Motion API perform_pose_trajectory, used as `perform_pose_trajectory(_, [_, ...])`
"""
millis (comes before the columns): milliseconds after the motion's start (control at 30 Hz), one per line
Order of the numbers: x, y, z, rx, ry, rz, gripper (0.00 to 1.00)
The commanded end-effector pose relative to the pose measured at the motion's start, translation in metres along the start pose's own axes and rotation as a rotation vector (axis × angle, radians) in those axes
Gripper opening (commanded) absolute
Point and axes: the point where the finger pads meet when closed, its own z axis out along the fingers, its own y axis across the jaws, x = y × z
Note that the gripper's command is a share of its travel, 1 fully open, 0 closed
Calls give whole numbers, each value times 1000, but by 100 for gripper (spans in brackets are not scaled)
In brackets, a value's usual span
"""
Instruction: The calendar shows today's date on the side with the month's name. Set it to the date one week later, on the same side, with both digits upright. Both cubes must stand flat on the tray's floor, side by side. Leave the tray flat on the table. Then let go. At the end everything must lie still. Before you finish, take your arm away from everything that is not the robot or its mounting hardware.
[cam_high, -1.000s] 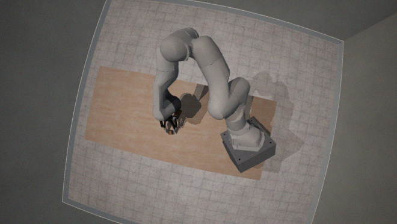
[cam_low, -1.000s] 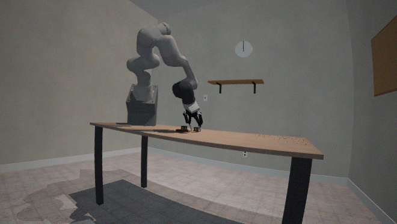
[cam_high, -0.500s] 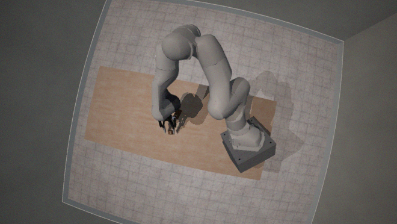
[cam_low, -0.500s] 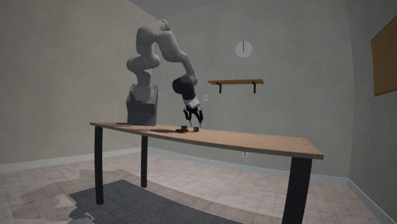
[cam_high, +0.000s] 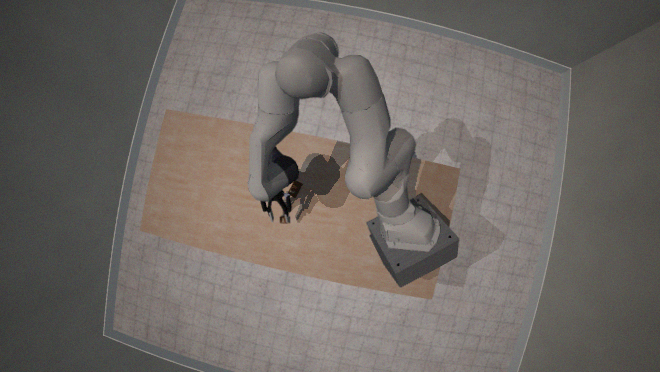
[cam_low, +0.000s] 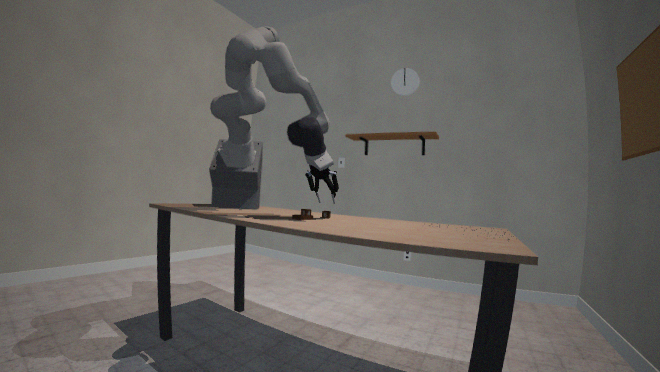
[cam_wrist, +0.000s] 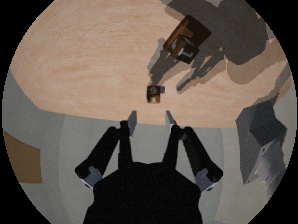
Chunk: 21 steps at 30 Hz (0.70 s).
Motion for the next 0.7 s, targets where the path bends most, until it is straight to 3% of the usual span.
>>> perform_pose_trajectory(0, [-6,4,-2,-8,-11,12,41])
perform_pose_trajectory(667, [-3,0,-2,-31,33,15,41])
